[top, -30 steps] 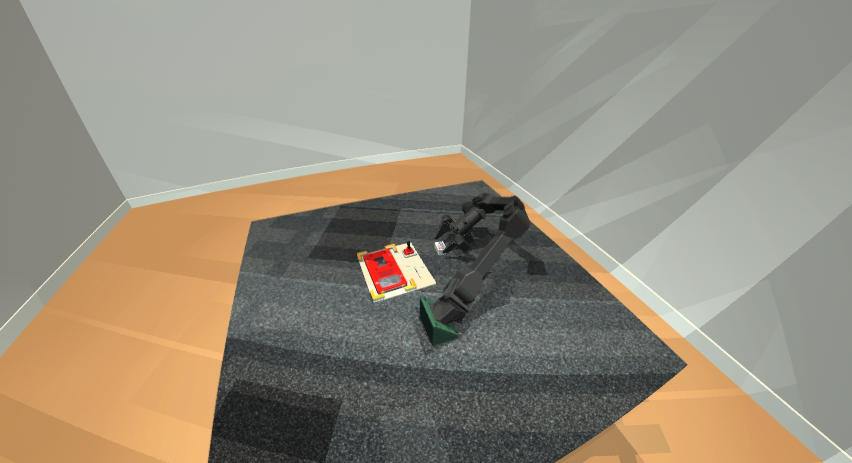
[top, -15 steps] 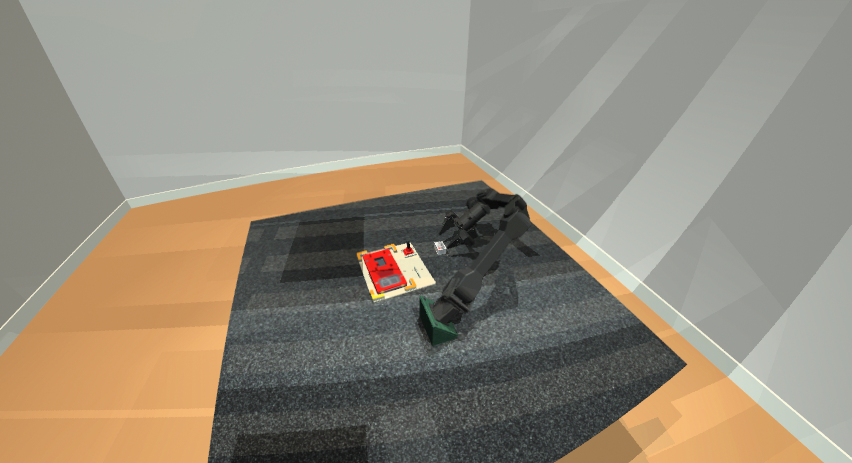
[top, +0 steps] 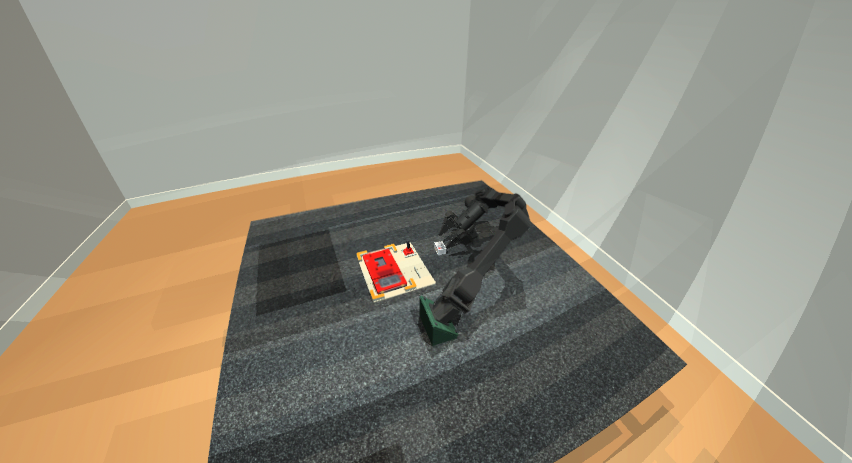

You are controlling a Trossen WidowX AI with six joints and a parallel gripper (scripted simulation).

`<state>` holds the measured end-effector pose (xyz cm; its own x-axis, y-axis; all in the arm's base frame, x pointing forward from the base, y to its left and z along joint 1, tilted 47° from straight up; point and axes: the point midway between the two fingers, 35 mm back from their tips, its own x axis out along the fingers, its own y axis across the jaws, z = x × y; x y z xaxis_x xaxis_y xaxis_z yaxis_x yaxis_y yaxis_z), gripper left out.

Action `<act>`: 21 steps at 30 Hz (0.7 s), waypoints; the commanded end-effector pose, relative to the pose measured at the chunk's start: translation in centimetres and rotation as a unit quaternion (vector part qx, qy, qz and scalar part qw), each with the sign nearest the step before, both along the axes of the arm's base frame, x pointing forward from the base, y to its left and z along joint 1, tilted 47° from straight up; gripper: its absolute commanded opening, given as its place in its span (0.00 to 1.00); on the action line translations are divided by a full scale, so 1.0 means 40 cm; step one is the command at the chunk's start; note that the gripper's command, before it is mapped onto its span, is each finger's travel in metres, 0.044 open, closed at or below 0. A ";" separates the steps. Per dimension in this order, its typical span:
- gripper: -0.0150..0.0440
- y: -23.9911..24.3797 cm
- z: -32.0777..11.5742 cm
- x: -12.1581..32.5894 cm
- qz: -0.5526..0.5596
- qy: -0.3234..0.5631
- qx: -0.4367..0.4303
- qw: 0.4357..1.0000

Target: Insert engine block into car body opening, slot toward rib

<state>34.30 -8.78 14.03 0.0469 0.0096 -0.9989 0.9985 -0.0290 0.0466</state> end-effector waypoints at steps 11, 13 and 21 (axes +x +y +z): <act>1.00 0.024 -0.027 -0.009 -0.180 -0.008 -0.095 0.979; 1.00 0.027 -0.029 -0.010 -0.206 -0.015 -0.108 0.972; 1.00 0.037 -0.032 -0.012 -0.314 -0.051 -0.155 0.935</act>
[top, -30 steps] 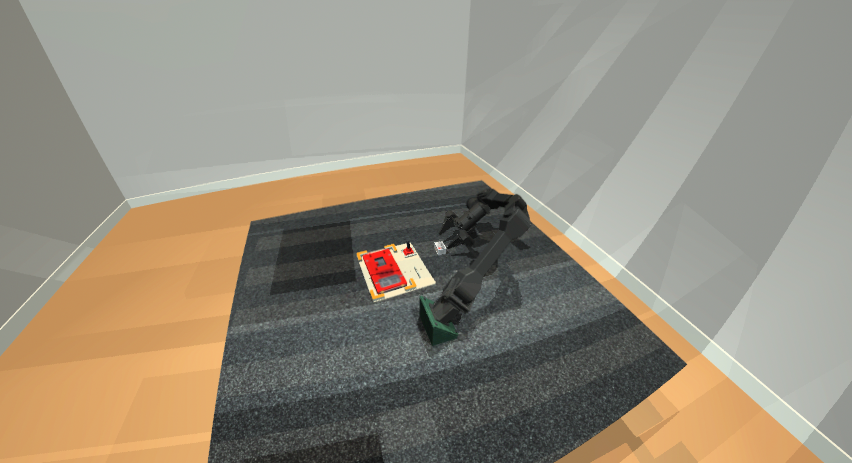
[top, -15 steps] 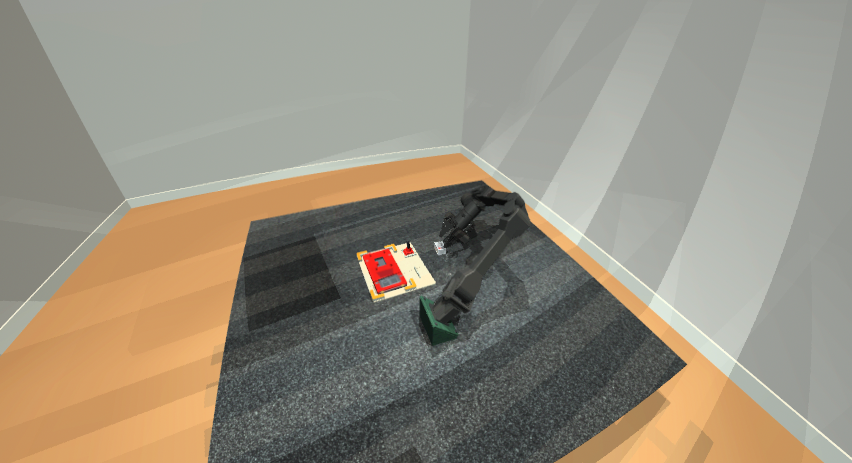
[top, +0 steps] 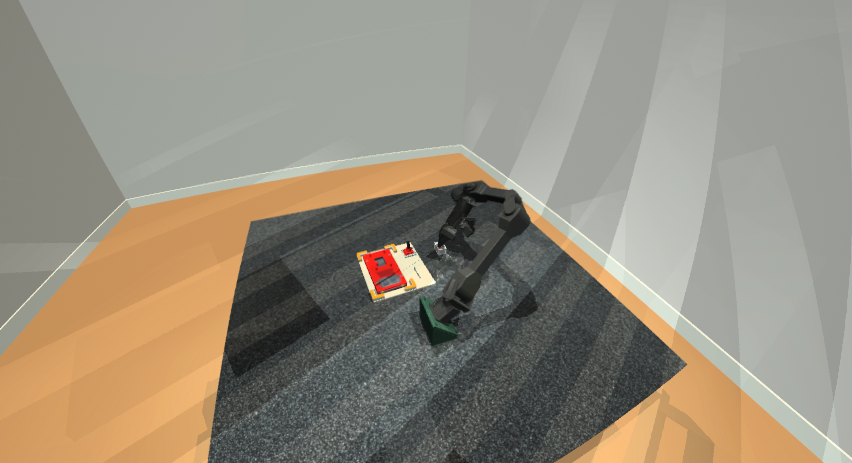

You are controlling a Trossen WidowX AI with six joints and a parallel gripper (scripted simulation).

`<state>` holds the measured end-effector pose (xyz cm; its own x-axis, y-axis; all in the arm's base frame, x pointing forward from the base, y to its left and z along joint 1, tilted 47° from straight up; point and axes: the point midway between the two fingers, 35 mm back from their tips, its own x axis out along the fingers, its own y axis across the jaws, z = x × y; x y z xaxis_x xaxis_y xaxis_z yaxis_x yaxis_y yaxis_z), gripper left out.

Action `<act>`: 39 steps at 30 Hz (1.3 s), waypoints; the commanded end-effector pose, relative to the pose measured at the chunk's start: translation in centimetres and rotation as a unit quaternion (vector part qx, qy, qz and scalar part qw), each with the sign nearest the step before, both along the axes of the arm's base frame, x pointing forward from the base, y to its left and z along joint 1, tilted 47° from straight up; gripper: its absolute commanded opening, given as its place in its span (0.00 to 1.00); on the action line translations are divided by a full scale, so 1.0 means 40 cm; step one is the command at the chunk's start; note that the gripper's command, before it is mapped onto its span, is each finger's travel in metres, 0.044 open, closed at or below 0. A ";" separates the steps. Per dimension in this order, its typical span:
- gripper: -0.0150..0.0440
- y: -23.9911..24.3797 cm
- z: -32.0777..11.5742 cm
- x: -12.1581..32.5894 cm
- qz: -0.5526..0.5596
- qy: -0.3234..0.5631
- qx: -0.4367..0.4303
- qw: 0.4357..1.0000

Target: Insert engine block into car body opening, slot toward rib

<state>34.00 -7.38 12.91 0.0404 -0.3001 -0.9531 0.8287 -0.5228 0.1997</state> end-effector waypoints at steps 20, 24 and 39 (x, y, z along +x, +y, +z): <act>1.00 0.032 0.011 -0.005 -0.283 -0.189 -0.131 0.931; 1.00 0.040 0.017 -0.005 -0.324 -0.234 -0.144 0.905; 1.00 0.062 0.002 -0.007 -0.351 -0.275 -0.148 0.883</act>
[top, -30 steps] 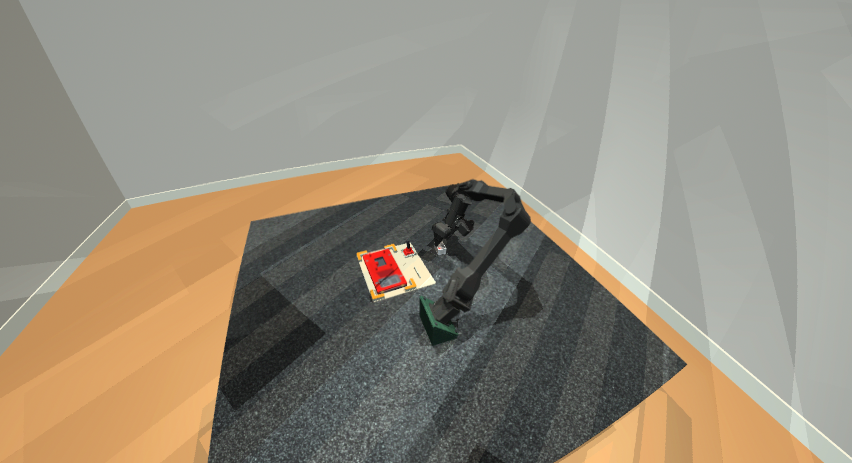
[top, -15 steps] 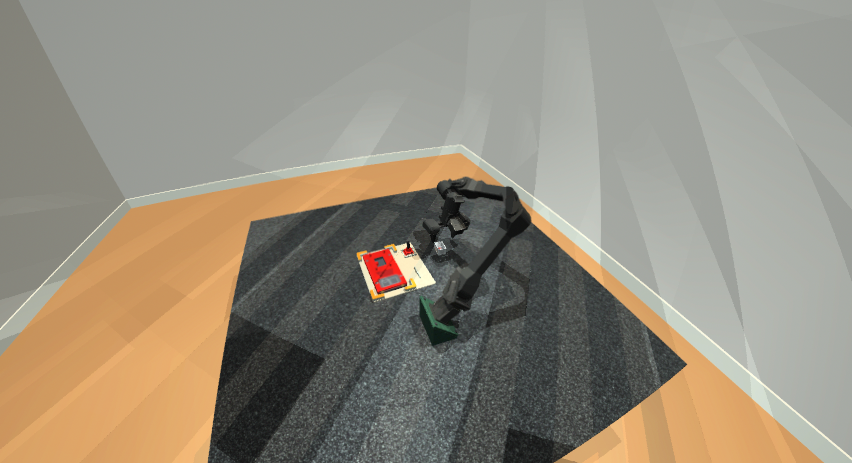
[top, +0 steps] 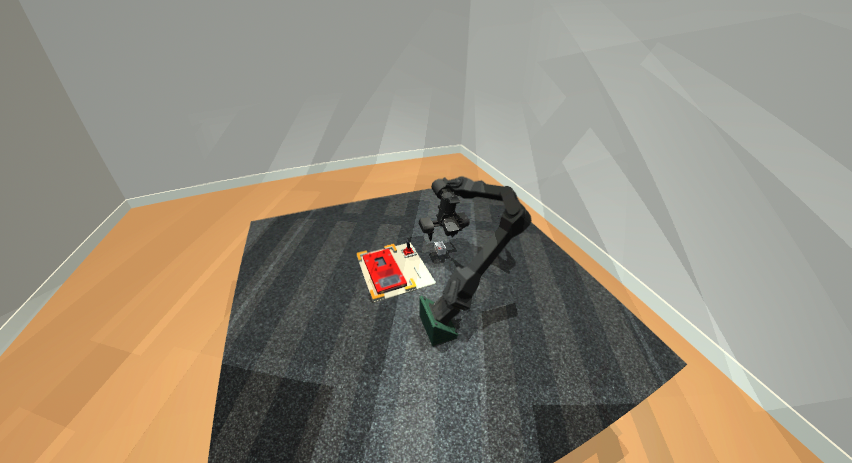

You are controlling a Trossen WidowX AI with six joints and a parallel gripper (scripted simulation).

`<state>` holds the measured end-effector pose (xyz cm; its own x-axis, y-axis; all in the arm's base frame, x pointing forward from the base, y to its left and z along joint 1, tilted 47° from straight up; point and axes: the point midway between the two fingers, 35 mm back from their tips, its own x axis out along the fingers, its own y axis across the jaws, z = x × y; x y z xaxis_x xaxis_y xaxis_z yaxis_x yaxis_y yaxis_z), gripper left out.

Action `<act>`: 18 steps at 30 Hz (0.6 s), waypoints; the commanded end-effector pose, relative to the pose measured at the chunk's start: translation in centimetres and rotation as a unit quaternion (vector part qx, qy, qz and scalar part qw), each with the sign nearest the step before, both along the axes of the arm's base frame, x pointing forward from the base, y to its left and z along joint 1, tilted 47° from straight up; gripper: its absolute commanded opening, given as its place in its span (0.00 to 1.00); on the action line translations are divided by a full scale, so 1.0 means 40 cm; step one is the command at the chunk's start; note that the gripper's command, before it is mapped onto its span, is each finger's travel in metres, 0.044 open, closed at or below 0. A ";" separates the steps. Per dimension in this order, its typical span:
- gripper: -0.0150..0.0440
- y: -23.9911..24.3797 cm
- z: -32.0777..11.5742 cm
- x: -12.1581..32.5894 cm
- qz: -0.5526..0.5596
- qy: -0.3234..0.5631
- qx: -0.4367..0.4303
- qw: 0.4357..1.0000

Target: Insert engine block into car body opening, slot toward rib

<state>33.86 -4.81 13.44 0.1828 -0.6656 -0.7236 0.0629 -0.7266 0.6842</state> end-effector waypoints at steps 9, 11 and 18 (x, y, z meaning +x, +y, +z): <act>1.00 -0.032 -0.041 0.001 -0.021 -0.002 -0.006 1.000; 1.00 -0.038 -0.046 0.002 -0.024 -0.002 -0.007 1.000; 1.00 -0.057 -0.066 0.005 -0.035 -0.002 -0.010 0.999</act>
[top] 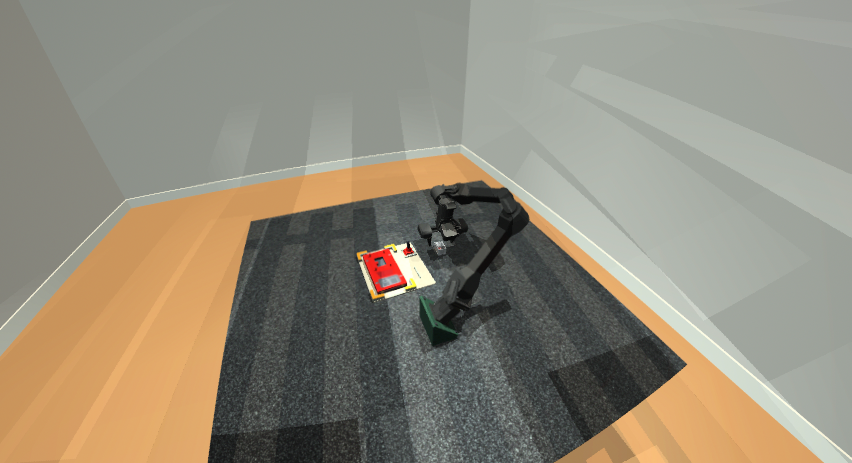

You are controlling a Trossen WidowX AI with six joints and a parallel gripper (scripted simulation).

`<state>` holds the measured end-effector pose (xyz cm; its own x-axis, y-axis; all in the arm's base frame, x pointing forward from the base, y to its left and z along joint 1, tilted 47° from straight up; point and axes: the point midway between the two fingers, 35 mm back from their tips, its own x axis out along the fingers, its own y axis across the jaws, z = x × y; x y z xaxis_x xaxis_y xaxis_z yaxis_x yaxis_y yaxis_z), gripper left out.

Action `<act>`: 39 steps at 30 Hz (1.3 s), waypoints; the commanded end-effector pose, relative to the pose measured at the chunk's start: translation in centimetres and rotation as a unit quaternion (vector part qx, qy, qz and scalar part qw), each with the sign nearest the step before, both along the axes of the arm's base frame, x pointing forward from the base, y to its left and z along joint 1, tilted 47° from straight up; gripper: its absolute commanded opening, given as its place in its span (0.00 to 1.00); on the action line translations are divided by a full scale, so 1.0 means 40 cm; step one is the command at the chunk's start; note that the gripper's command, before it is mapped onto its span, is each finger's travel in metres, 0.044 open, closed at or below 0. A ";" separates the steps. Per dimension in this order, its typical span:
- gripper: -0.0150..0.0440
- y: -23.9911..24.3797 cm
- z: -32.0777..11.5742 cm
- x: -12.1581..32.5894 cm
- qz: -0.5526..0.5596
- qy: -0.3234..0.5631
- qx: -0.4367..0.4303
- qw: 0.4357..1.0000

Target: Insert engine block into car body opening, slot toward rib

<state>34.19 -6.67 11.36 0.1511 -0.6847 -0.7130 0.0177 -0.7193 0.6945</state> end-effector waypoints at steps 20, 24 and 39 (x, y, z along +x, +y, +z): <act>0.49 -0.025 -0.029 -0.001 -0.016 0.001 -0.006 1.000; 0.44 -0.025 -0.029 -0.001 -0.016 0.001 -0.006 1.000; 0.25 -0.010 -0.017 0.002 0.124 0.139 -0.033 0.982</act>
